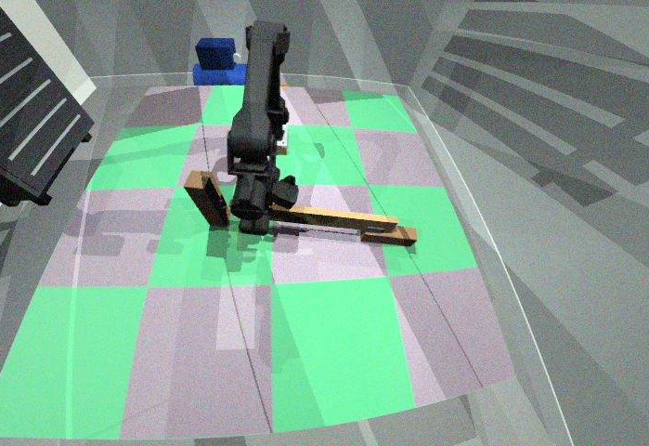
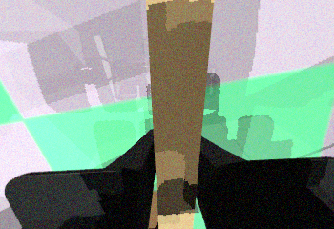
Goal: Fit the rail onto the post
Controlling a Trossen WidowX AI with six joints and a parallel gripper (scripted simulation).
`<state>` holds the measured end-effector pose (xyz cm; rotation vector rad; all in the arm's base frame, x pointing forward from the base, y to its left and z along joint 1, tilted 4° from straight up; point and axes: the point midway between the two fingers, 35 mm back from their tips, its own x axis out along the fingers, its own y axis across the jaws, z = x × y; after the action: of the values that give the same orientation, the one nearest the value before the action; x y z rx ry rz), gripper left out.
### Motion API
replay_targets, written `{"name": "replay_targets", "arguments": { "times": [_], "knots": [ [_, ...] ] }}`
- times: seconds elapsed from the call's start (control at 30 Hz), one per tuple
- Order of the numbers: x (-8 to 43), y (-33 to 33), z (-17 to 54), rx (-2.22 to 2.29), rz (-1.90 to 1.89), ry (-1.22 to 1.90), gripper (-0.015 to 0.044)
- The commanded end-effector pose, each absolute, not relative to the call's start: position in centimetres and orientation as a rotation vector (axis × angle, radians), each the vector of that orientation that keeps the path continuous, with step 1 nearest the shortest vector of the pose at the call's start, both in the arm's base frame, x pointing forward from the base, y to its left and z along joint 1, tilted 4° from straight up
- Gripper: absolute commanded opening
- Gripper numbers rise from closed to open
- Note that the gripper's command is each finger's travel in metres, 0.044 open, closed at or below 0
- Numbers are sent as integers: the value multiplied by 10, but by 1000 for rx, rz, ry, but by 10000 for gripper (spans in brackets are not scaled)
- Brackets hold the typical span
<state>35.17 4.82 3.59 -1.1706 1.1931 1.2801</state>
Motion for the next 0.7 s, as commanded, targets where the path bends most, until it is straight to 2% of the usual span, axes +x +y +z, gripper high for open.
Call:
{"name": "replay_targets", "arguments": {
  "times": [0.0,0.67],
  "knots": [
    [355,48,44,-1173,1270,1173,0],
    [354,48,52,-1173,1270,1174,0]
  ]
}}
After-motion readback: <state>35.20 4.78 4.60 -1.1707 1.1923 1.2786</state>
